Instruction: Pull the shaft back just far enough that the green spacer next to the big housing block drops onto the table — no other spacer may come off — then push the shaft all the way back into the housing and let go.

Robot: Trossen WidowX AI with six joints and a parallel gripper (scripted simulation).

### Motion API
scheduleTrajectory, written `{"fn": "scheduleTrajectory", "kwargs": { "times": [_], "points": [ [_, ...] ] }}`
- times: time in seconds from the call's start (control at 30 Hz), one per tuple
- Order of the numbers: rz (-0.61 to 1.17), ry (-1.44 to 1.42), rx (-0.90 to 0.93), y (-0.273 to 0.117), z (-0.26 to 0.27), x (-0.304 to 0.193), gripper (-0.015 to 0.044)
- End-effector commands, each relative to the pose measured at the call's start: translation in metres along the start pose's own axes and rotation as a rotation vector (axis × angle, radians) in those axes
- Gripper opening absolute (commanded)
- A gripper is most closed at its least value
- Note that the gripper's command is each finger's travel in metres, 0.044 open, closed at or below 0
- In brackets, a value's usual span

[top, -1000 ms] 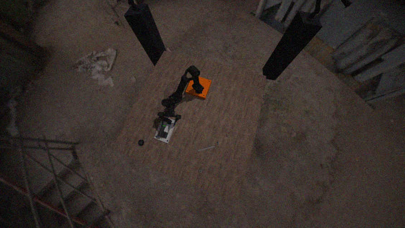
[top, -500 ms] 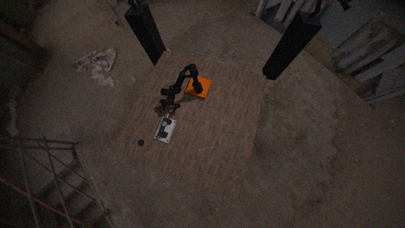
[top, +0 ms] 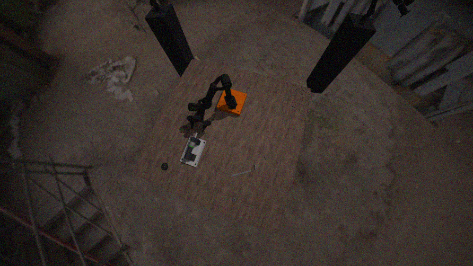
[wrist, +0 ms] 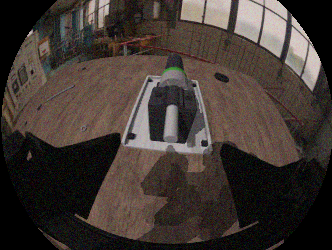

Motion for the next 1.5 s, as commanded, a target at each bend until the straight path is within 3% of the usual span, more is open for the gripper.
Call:
{"fn": "scheduleTrajectory", "kwargs": {
  "times": [0.0,0.5,0.77,1.47],
  "points": [
    [-0.001,-0.004,0.003,0.000,0.001,0.000,0.0440],
    [0.005,-0.003,0.002,0.000,0.000,0.001,0.0440],
    [0.257,-0.005,-0.011,0.006,0.002,0.031,0.0440],
    [0.257,-0.005,-0.011,0.006,0.002,0.031,0.0440]
  ]
}}
Point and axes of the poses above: the point midway between the two fingers, 35 mm back from their tips, its own y axis out along the fingers, its own z axis across the jaws, x = y × z, the point moved 5 cm from there along -y, back along the fingers, and after that the axes turned 3 degrees about y, right-handed, at the moved point
